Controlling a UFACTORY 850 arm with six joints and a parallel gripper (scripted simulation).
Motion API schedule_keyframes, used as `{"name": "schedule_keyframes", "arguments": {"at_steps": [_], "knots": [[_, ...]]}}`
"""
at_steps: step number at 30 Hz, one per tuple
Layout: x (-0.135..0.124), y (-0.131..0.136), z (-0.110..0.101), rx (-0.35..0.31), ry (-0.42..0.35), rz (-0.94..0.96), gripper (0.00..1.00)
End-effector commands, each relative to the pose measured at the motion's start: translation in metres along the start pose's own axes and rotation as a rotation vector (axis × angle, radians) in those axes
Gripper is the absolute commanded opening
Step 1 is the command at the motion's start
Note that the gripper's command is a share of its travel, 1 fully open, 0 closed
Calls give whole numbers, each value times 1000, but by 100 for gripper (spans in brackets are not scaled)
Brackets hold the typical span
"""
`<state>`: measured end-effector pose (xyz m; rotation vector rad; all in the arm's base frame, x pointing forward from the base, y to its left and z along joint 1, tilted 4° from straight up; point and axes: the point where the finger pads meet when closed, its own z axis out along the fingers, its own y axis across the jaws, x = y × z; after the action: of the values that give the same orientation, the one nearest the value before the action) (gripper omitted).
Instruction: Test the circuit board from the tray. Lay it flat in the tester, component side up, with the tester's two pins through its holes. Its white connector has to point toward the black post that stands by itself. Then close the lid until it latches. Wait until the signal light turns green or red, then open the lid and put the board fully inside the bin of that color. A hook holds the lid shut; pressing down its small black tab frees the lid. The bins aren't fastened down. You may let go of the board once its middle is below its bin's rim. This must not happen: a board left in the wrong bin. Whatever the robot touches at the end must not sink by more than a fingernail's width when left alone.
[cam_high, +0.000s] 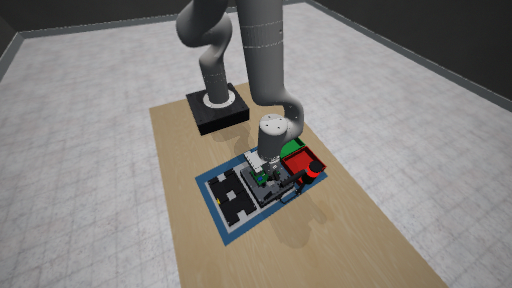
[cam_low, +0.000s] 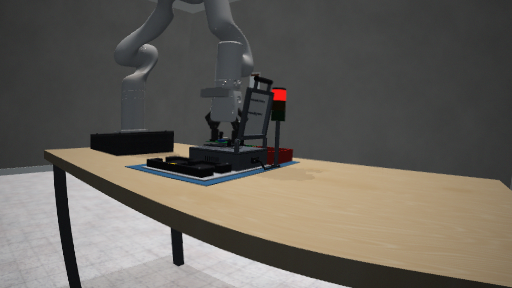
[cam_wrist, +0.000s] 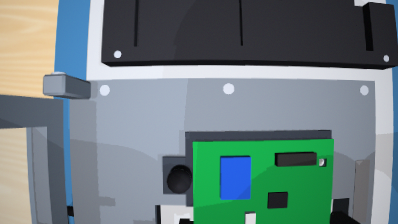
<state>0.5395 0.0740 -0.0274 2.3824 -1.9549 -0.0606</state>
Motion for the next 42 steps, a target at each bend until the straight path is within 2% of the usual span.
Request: {"name": "schedule_keyframes", "arguments": {"at_steps": [1,42], "knots": [[0,-1,-2,2,0,0,79],[0,-1,-11,2,0,0,79]]}}
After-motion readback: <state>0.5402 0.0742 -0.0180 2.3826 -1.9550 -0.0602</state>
